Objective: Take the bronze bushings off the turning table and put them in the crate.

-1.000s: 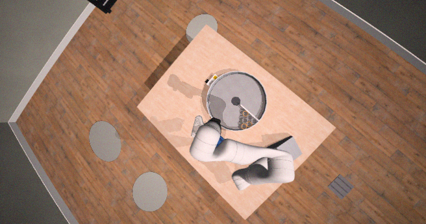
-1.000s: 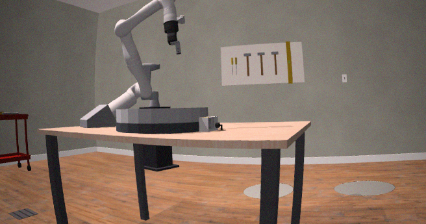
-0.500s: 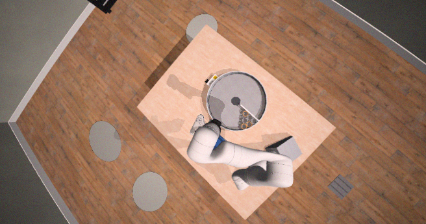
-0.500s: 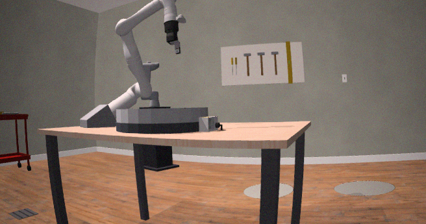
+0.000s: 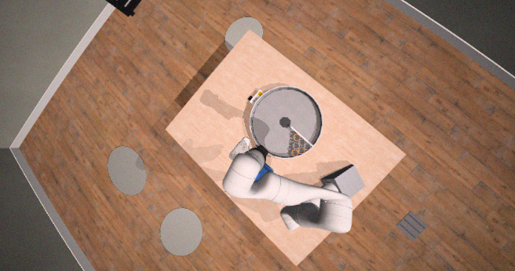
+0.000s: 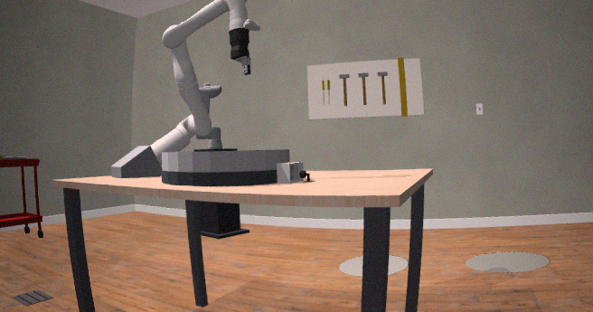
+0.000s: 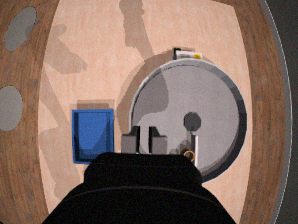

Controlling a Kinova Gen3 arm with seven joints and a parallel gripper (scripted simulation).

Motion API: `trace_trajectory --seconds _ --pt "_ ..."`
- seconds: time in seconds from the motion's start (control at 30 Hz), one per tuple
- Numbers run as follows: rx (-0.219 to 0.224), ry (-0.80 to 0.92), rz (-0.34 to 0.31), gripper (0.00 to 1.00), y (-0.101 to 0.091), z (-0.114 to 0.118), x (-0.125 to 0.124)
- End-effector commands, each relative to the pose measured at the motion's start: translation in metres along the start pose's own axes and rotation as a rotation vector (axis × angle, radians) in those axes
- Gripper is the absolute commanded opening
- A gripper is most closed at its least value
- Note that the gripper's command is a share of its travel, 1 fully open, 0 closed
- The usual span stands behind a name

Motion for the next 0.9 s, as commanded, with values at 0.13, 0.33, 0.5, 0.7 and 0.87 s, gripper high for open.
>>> trace_trajectory --seconds 0.13,0.33,0.5,0.7,0.87 --pt "-0.002 0.152 -0.015 0.34 -0.0016 0.0008 0.0010" --pt "-0.004 0.253 -0.025 0.34 -0.0022 0.0015 0.0016" --pt "-0.004 0.253 -0.025 0.34 -0.0022 0.0015 0.0016" --pt "-0.008 0.405 -0.041 0.34 -0.0031 0.0028 0.0027" --pt "-0.010 0.506 -0.052 0.34 -0.0038 0.0036 0.0035"
Point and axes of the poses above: the point where the finger pads meet when closed, its own y axis out along the fingers, its own z axis across the jaws, x = y × z, the point moved 6 cm from there along -y, back along the fingers, and after that the axes turned 14 degrees about -y, right-handed, at the moved point
